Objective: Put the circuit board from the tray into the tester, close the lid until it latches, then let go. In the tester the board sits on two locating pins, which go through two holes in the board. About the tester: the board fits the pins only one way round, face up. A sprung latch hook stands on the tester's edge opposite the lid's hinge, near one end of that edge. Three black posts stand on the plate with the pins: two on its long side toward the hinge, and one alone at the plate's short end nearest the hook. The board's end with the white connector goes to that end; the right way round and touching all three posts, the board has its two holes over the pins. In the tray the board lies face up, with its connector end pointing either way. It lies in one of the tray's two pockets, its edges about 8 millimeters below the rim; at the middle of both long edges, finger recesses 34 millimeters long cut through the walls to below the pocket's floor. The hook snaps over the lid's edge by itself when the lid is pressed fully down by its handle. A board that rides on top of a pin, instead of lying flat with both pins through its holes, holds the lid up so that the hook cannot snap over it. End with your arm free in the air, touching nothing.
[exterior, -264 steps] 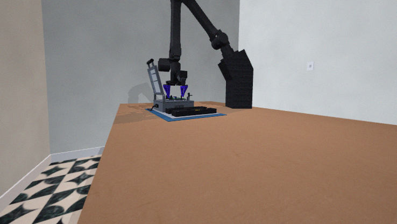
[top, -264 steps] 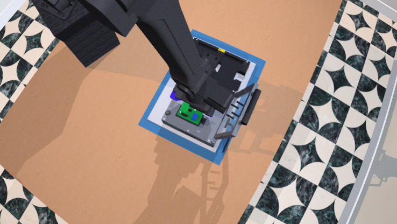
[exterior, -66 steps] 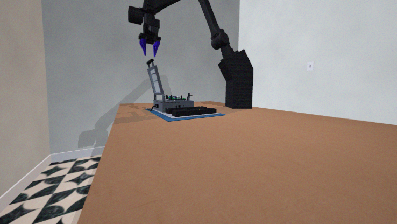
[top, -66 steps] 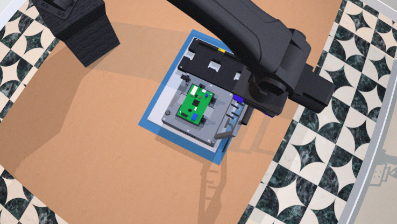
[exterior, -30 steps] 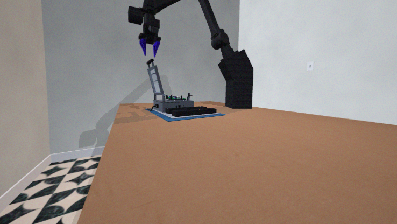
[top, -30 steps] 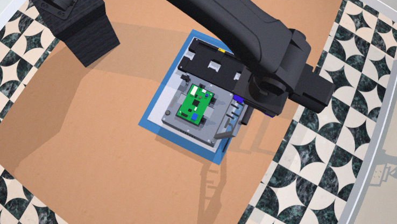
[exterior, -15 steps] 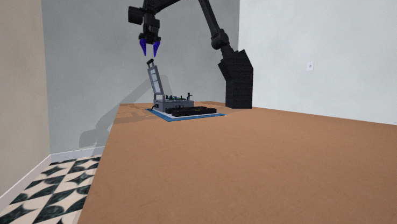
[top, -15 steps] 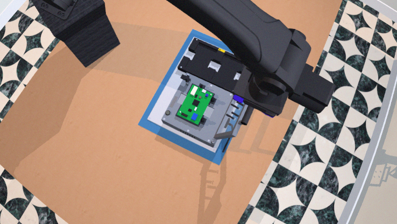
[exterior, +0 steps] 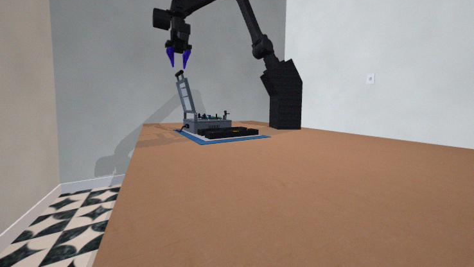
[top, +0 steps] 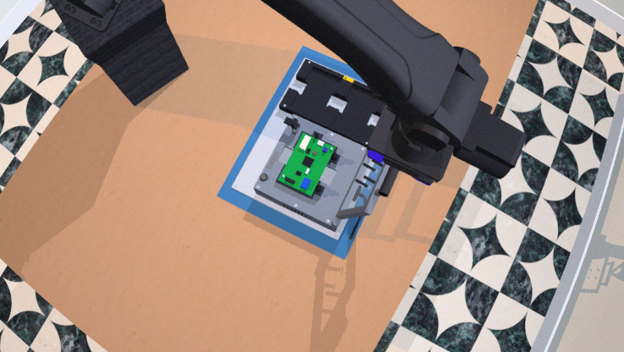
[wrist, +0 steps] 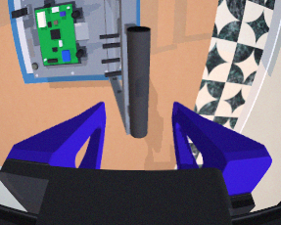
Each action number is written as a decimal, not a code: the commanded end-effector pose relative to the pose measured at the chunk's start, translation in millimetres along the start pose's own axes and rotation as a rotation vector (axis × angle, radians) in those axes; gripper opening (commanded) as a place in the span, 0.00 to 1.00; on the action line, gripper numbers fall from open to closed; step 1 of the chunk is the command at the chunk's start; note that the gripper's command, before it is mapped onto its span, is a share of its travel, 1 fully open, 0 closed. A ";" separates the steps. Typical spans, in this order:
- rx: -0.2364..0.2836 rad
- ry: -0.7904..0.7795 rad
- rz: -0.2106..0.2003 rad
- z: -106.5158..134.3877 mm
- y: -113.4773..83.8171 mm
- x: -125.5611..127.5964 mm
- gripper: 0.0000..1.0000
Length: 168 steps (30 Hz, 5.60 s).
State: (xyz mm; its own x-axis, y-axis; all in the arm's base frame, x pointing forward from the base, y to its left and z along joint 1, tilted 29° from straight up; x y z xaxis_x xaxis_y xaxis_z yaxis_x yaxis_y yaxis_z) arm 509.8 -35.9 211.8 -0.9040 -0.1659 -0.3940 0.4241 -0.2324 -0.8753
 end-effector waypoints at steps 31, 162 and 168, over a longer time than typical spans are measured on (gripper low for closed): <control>0.005 0.004 0.039 2.9 24.5 -13.5 0.48; 0.008 0.008 0.047 11.2 21.0 -12.6 0.00; 0.009 0.009 0.047 11.2 21.1 -12.6 0.00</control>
State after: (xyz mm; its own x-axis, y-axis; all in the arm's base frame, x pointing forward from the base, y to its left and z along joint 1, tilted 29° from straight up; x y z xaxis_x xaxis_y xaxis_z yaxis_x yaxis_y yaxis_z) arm 525.4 -41.3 179.5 -0.9040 -0.1760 -0.3897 0.4226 -0.2287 -0.8770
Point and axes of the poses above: the point where the finger pads meet when closed, its own y axis out along the fingers, its own x axis across the jaws, z = x × y, the point moved 2 cm from there along -y, back along the fingers, and after that the axes turned 9 degrees about -y, right-handed, at the moved point
